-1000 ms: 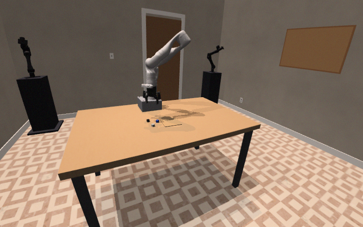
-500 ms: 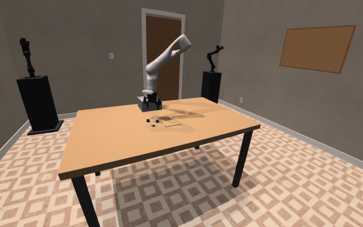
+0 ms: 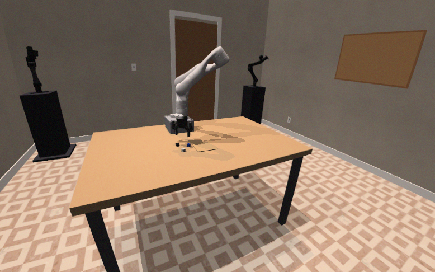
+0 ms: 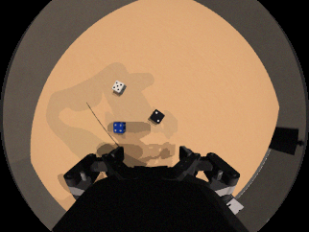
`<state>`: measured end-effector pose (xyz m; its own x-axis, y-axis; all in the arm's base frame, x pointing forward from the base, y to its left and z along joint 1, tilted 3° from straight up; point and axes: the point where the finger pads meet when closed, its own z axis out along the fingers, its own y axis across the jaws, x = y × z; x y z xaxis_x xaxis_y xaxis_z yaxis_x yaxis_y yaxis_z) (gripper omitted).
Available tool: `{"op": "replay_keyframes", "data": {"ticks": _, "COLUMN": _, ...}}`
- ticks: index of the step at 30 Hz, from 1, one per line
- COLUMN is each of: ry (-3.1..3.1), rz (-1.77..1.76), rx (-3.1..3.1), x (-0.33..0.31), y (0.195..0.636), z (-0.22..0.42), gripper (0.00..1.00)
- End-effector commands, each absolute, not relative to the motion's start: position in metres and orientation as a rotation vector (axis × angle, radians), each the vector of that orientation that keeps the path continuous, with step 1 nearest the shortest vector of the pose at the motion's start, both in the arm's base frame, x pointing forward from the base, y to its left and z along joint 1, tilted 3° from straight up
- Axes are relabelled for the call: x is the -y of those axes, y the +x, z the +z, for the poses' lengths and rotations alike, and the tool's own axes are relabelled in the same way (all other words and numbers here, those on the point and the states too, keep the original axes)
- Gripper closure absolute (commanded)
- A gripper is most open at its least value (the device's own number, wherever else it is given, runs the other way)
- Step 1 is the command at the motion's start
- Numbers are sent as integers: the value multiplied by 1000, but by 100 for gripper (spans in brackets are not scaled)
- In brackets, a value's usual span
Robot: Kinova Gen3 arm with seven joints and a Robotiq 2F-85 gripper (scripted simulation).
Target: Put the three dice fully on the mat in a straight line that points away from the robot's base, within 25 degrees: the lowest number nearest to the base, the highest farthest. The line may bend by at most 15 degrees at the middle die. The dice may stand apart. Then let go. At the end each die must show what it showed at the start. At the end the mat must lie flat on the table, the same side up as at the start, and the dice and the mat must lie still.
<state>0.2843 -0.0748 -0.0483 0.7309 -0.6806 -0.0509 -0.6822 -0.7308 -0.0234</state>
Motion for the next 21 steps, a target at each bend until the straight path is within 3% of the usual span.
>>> {"op": "replay_keyframes", "data": {"ticks": 1, "ry": -2888, "rz": 74, "rx": -1146, "x": 77, "y": 280, "z": -54, "gripper": 0}}
{"op": "replay_keyframes", "data": {"ticks": 21, "ry": -2888, "rz": 74, "rx": -1146, "x": 77, "y": 280, "z": -57, "gripper": 0}}
